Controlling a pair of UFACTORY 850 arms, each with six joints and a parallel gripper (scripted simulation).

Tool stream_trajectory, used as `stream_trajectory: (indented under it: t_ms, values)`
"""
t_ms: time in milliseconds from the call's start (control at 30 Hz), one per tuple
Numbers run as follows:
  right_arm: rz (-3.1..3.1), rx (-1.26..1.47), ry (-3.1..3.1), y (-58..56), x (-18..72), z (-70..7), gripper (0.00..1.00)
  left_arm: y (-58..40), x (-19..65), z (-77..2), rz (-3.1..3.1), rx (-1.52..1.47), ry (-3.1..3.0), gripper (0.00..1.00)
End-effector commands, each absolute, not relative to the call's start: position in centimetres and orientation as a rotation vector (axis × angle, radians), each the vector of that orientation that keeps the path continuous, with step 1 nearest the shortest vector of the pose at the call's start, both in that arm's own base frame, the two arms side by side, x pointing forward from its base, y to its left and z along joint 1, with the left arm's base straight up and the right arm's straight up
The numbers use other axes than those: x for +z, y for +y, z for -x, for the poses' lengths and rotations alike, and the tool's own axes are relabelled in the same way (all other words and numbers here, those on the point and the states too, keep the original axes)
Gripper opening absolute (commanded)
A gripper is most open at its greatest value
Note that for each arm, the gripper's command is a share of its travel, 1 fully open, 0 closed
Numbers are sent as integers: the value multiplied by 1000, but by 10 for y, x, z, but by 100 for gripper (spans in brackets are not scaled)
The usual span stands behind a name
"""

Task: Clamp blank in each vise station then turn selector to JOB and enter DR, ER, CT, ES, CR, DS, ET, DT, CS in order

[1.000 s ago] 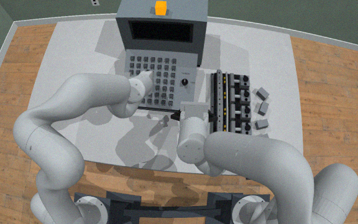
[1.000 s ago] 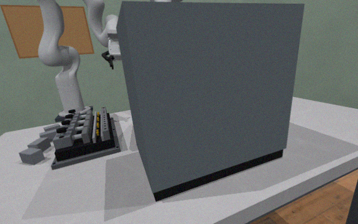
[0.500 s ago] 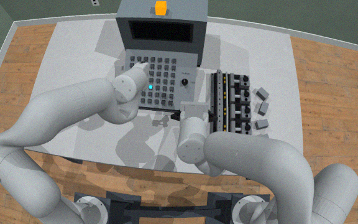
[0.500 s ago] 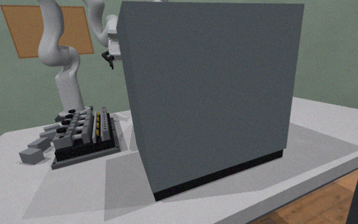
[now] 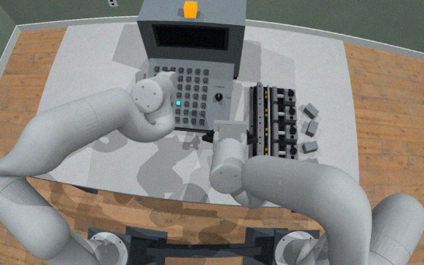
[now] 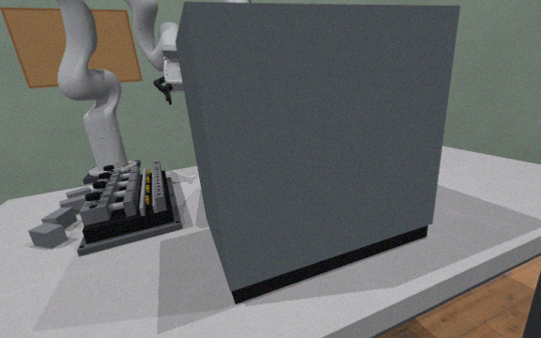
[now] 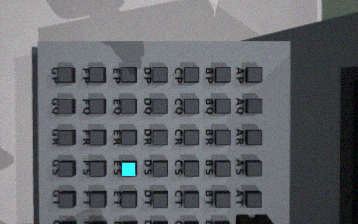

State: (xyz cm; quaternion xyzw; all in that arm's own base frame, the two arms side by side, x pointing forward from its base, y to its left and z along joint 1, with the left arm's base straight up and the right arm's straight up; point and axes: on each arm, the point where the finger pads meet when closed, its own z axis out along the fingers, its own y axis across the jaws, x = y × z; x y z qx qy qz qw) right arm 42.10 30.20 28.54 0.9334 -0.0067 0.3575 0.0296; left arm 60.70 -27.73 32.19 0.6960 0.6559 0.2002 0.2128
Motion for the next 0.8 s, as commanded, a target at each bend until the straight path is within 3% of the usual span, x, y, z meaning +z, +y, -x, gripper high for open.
stream_trajectory:
  t_ms: [0, 133, 167, 400, 767]
  values:
    - [-2879, 1105, -21, 302, 286, -421, 100, -277, 324, -608, -1941, 545, 1826, 0]
    - [-2879, 1105, -21, 302, 286, -421, 100, -277, 324, -608, -1941, 545, 1826, 0]
    - [-2879, 1105, -21, 303, 286, -421, 100, -277, 323, -608, -1939, 548, 1825, 100]
    - [-2884, 1109, 87, 310, 288, -429, 100, -277, 323, -608, -1939, 548, 1825, 100]
    - [-2767, 1114, 909, 351, 300, -476, 100, -277, 323, -608, -1939, 548, 1825, 100]
